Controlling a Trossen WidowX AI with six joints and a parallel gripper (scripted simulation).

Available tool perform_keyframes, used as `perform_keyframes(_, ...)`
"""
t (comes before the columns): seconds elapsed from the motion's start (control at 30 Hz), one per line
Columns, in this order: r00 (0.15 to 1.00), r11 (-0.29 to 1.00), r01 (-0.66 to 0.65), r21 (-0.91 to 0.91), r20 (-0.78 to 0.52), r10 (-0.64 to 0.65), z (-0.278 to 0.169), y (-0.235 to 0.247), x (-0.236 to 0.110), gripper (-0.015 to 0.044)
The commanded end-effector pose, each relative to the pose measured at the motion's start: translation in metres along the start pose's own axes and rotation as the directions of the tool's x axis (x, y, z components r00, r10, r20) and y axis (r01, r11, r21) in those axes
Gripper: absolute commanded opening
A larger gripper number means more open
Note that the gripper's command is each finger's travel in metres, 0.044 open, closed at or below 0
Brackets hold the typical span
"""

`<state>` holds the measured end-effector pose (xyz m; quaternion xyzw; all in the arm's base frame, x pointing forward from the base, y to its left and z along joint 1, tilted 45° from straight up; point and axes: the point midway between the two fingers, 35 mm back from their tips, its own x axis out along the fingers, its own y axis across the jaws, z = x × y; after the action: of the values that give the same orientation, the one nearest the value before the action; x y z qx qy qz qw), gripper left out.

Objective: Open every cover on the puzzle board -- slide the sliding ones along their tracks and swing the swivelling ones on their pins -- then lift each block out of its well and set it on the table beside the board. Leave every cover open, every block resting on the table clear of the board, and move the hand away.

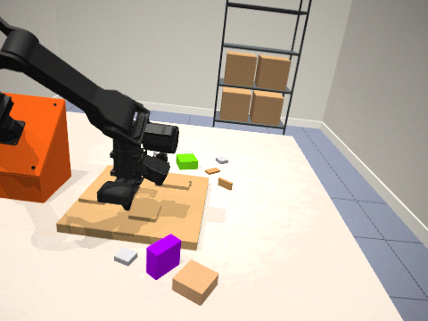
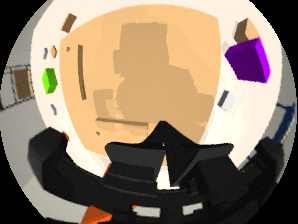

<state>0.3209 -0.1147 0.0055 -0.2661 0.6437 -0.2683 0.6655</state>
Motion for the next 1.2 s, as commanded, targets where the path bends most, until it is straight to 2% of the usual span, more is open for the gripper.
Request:
perform_keyframes(0.0, 1.0, 1.0, 0.003, -0.003, 0.001, -0.003, 0.005, -0.001, 0.0, 0.0)
perform_keyframes(1.17, 1.0, 1.0, 0.003, -0.002, 0.003, -0.003, 0.041, -0.002, -0.001, 0.0)
